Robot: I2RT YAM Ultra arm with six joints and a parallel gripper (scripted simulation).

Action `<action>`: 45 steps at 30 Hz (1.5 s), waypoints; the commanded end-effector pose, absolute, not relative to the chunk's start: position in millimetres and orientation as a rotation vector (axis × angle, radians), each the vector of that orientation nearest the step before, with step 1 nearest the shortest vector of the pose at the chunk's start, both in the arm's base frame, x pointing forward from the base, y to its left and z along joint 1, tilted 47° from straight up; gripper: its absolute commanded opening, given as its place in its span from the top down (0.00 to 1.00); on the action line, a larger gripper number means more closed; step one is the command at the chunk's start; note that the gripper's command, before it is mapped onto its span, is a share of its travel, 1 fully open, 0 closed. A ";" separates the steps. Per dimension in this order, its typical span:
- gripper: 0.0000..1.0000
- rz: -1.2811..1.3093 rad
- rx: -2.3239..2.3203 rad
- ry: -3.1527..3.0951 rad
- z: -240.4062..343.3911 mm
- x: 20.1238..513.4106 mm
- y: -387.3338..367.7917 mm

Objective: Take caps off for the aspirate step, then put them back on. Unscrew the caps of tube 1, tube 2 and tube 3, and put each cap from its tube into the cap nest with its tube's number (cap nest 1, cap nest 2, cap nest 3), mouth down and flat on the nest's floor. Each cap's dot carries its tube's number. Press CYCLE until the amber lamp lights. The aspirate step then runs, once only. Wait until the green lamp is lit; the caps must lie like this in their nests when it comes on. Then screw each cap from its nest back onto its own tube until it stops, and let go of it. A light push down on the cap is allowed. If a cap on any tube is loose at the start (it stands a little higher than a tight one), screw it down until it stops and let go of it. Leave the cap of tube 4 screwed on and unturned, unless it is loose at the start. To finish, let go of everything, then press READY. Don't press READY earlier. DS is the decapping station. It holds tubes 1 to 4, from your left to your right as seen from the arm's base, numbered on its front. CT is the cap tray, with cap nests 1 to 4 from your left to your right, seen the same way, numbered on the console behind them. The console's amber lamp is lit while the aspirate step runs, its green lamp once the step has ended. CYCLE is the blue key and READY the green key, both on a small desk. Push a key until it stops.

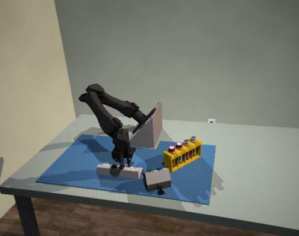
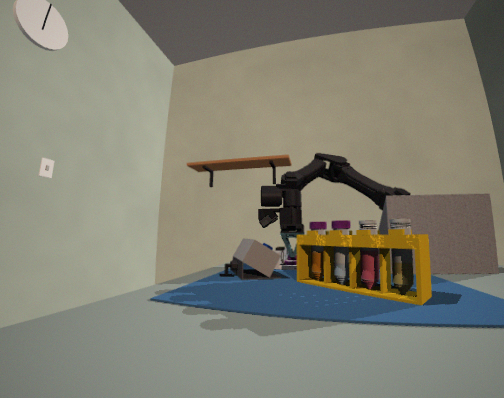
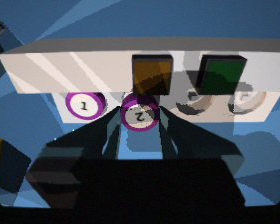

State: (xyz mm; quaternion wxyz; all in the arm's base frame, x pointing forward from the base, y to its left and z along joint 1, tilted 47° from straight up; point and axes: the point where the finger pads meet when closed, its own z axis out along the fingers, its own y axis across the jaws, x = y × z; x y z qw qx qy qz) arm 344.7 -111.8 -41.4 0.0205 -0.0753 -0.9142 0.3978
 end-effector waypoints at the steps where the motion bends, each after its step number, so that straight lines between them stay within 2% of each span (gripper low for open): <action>1: 1.00 1.243 -0.219 -2.852 -38.4 350.7 -107.1; 45: 1.00 1.243 -0.219 -2.852 -38.8 351.0 -111.8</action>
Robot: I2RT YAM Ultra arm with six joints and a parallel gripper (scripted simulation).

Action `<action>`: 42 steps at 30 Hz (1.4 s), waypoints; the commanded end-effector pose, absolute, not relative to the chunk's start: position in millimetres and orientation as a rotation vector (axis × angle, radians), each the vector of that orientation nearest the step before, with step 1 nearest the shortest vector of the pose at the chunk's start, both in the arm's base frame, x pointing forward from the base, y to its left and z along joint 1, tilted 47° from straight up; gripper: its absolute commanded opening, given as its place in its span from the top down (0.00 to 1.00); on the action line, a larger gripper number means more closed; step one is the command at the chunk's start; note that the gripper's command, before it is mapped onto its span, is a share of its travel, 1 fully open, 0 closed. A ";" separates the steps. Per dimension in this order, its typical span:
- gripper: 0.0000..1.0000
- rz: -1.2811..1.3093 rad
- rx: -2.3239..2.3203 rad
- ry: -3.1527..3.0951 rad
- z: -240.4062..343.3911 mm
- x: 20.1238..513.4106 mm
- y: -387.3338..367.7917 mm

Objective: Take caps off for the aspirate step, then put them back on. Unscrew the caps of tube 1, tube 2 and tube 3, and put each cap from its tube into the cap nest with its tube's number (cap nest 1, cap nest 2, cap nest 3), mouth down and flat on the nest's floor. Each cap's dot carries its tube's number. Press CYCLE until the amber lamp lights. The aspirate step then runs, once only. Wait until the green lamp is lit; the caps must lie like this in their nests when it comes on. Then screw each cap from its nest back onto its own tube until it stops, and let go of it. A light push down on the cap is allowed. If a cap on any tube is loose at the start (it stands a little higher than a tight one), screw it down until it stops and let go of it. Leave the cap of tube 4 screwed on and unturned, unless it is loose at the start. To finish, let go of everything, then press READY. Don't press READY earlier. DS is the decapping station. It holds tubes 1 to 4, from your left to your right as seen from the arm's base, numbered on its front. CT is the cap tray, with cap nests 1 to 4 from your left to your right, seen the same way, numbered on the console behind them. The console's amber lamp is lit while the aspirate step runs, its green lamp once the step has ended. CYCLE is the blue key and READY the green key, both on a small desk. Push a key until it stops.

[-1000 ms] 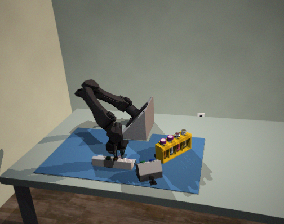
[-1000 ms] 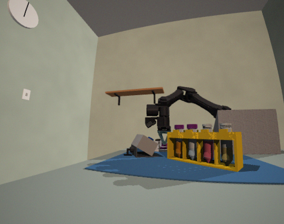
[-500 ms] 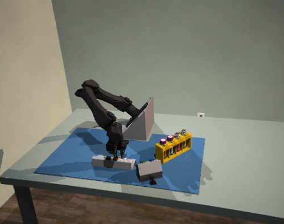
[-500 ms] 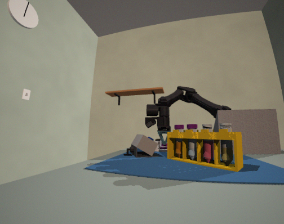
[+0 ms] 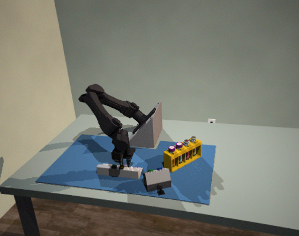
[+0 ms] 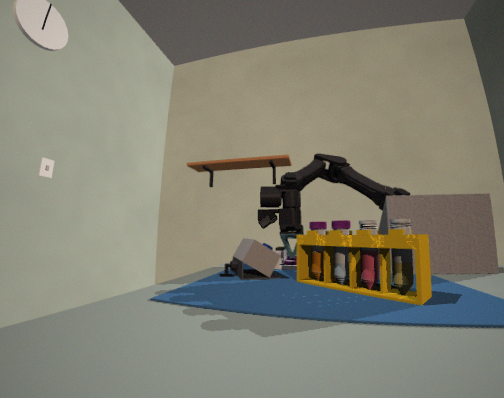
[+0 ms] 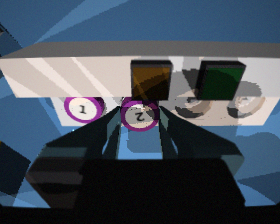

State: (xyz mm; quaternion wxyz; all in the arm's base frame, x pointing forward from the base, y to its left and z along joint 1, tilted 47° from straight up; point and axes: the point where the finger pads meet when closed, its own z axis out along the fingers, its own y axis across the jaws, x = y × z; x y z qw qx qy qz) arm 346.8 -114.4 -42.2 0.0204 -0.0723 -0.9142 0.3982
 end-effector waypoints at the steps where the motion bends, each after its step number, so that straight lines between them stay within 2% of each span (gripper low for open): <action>1: 1.00 1.243 -0.219 -2.852 -39.1 351.0 -112.2; 23: 1.00 1.243 -0.219 -2.852 -45.0 350.8 -117.7; 24: 0.53 1.243 -0.219 -2.852 -45.0 350.8 -117.7; 42: 0.53 1.243 -0.219 -2.852 -31.4 352.3 -103.2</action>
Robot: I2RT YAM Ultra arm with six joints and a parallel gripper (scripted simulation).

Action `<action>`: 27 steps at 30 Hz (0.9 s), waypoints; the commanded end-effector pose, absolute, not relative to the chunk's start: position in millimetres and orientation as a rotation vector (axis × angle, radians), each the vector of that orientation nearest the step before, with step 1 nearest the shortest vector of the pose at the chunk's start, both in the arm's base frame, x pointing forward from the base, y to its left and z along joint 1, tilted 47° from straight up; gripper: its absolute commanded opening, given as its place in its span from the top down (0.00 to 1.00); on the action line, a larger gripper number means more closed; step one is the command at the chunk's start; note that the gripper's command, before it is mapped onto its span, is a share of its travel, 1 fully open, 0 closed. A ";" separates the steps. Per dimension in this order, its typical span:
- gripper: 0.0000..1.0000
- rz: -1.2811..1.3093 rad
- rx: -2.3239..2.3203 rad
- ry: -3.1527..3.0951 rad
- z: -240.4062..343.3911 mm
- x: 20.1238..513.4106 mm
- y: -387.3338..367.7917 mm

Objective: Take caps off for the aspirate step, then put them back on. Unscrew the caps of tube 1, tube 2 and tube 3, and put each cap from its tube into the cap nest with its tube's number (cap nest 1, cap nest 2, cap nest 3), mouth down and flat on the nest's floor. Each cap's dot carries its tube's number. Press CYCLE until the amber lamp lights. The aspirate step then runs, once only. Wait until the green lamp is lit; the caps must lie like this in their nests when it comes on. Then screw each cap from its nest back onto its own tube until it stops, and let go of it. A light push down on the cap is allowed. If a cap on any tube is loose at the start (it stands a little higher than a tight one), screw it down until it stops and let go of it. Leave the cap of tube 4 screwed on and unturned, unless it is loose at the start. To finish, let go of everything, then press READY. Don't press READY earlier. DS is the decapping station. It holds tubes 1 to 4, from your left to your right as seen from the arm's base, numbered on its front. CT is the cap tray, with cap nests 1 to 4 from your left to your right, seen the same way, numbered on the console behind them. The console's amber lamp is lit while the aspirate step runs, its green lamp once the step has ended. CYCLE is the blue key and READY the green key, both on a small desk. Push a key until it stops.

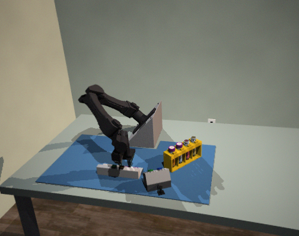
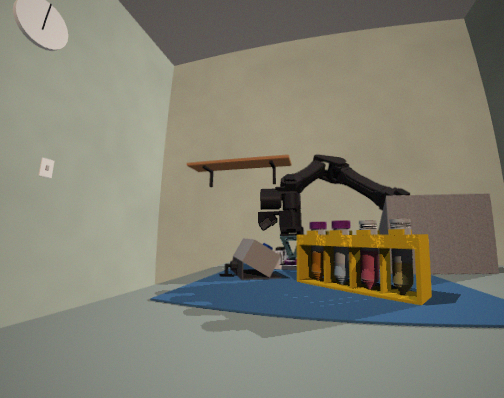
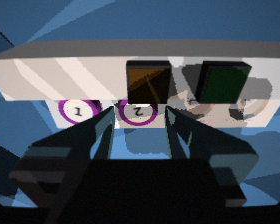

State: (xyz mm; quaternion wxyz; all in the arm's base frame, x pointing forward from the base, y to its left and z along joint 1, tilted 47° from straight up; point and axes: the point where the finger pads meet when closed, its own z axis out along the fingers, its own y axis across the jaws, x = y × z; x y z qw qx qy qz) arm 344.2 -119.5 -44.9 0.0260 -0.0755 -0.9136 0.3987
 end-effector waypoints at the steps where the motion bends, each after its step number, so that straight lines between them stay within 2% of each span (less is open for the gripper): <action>1: 0.53 1.243 -0.219 -2.852 -28.0 352.7 -99.5; 27: 0.53 1.240 -0.219 -2.853 46.8 361.3 -19.3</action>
